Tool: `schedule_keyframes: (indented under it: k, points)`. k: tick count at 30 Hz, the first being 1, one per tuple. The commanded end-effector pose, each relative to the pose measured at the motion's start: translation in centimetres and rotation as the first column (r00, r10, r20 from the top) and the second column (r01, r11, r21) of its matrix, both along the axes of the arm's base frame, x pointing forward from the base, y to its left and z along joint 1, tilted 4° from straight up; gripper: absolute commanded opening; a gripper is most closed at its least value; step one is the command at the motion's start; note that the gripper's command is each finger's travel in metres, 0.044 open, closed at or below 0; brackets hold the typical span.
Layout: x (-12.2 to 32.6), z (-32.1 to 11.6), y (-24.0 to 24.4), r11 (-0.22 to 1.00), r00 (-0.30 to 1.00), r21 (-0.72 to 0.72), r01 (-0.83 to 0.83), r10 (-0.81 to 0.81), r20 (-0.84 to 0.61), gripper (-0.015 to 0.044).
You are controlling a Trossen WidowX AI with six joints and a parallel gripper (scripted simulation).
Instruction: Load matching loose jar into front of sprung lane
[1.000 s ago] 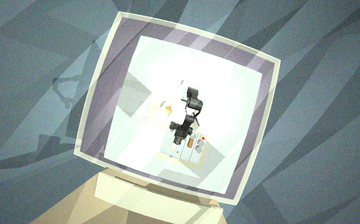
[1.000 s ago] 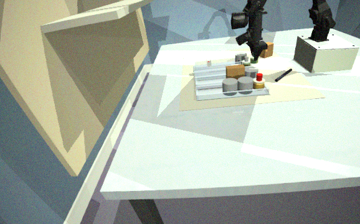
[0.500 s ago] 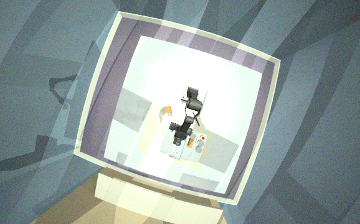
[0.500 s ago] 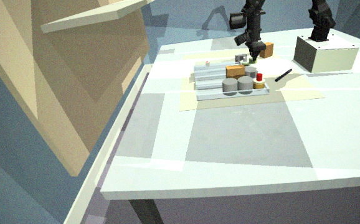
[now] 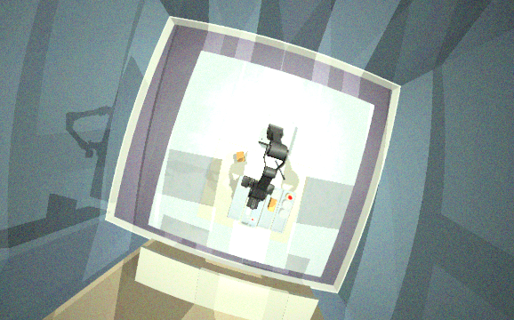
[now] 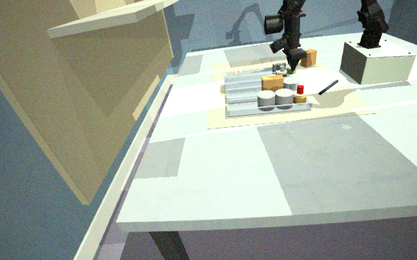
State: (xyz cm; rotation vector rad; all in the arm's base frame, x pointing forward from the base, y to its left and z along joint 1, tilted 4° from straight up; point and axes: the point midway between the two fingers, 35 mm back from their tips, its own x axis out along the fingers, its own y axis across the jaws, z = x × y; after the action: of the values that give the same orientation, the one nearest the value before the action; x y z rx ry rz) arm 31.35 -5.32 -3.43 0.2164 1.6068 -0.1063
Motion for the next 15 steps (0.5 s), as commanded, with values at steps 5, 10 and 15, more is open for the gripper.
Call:
schedule_keyframes:
  k: [5, 10, 15]
  points:
    - [1.5, 0.46, -0.37, 1.0, 0.999, -0.011, -0.001, 0.002, 0.036, 0.0]
    - [1.71, 0.53, -0.42, 1.0, 0.999, -0.011, -0.001, 0.002, 0.037, 0.0]
    - [1.91, 0.59, -0.46, 1.0, 0.999, -0.011, -0.001, 0.002, 0.037, 0.0]
